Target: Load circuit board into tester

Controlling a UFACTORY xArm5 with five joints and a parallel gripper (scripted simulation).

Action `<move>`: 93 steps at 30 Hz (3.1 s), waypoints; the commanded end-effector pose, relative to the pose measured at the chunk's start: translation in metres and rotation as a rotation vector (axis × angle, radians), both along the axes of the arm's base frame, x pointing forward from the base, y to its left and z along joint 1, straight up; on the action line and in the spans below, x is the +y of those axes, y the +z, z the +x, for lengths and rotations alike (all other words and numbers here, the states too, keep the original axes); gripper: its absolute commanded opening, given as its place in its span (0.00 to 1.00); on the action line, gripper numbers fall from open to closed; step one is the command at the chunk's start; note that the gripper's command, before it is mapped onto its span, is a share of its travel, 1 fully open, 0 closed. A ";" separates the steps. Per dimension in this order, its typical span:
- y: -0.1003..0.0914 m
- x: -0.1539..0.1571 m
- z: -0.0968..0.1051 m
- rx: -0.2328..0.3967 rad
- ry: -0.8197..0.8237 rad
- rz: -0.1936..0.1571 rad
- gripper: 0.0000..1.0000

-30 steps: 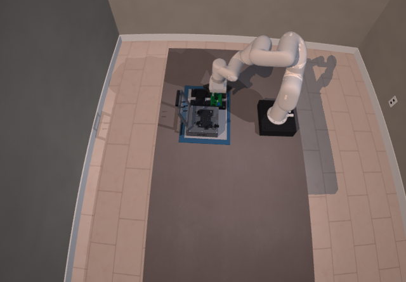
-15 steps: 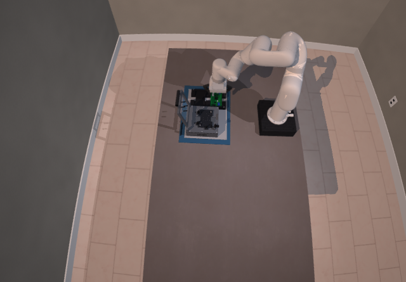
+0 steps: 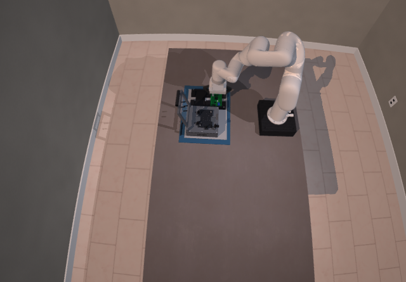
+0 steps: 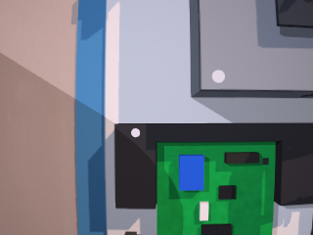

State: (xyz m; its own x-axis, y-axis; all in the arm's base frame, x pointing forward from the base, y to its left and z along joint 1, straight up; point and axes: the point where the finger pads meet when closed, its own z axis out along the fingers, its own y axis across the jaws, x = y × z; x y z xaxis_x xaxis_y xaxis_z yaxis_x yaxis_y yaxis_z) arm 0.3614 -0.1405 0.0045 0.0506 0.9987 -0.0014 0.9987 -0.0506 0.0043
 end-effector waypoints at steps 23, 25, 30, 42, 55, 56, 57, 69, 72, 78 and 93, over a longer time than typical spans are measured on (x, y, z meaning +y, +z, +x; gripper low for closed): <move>-0.027 -0.001 0.002 -0.003 0.000 -0.001 1.00; -0.027 -0.001 0.002 -0.003 0.000 -0.001 1.00; -0.027 -0.001 0.002 -0.003 0.000 -0.001 1.00; -0.027 -0.001 0.002 -0.003 0.000 -0.001 1.00; -0.030 -0.001 0.002 -0.003 0.000 -0.001 1.00; -0.031 -0.001 0.002 -0.003 0.000 -0.001 1.00; -0.031 -0.001 0.002 -0.003 0.000 -0.001 1.00; -0.039 -0.001 0.002 -0.003 0.000 -0.001 1.00; -0.039 -0.001 0.002 -0.003 0.000 -0.001 1.00; -0.042 -0.001 0.002 -0.003 0.000 -0.001 1.00; -0.043 -0.001 0.002 -0.003 0.000 -0.001 1.00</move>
State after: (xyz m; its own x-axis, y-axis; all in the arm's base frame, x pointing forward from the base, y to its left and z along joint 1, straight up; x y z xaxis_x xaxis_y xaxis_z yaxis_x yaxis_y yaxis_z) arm 0.3626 -0.1412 -0.0391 0.0506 0.9987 -0.0016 0.9987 -0.0506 0.0046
